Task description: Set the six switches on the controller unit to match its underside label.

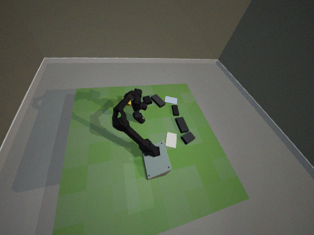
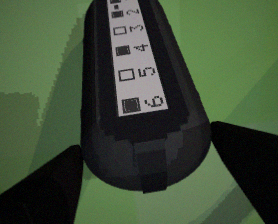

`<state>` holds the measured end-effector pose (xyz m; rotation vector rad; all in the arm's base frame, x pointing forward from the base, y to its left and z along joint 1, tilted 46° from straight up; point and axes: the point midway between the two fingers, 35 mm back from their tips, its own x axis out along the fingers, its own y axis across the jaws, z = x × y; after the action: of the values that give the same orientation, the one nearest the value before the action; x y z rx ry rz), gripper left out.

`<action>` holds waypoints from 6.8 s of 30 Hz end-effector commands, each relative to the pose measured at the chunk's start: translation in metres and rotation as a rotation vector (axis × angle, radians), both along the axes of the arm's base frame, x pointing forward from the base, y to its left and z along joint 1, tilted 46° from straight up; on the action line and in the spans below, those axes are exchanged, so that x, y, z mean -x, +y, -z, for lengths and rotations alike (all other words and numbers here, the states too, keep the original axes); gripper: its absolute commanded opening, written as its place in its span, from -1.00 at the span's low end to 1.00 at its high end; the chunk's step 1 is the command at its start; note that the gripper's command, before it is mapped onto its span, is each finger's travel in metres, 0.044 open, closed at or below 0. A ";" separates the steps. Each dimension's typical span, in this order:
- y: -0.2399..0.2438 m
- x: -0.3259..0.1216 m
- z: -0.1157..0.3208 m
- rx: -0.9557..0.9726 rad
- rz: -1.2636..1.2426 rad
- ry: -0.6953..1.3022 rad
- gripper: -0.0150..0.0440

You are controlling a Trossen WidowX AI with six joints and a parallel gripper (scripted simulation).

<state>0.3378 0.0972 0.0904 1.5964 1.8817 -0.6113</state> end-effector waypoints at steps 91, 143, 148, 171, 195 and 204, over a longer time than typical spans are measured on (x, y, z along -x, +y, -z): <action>-0.071 -0.014 0.063 0.017 -0.001 -0.002 0.65; -0.094 -0.020 0.098 0.018 -0.001 -0.003 0.65; -0.096 -0.020 0.102 0.018 -0.001 -0.003 0.65; -0.103 -0.022 0.118 0.019 -0.001 -0.004 0.65; -0.108 -0.023 0.136 0.019 -0.001 -0.004 0.65; -0.109 -0.024 0.143 0.019 -0.001 -0.004 0.65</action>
<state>0.3625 -0.0138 -0.0484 1.5903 1.8577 -0.6257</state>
